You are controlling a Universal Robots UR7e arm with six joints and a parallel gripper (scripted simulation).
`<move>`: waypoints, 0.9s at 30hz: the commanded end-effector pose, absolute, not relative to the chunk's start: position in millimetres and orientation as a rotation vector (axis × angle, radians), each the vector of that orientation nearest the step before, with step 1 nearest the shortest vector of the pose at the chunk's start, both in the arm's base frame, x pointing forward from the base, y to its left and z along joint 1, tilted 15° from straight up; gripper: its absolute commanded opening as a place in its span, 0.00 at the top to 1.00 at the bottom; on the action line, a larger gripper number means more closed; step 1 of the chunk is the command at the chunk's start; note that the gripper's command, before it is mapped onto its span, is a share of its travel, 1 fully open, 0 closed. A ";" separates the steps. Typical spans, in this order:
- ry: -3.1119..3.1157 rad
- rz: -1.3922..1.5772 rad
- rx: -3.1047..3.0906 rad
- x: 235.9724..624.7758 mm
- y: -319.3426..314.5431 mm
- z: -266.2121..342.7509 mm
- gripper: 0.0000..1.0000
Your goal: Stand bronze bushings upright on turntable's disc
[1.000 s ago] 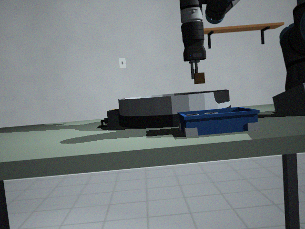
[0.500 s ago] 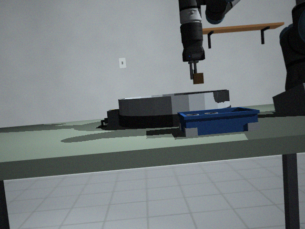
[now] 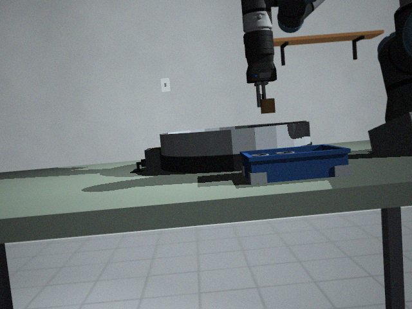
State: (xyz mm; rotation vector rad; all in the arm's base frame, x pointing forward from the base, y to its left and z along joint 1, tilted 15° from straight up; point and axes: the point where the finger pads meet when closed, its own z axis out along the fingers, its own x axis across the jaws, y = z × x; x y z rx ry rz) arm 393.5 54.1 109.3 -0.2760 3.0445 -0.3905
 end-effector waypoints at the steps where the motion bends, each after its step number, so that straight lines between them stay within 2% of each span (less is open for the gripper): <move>1: 3.043 -0.390 -0.276 393.8 54.2 109.7 1.00; 18: 3.043 -0.390 -0.276 393.8 54.1 109.4 1.00; 27: 3.043 -0.390 -0.276 396.0 47.7 84.6 1.00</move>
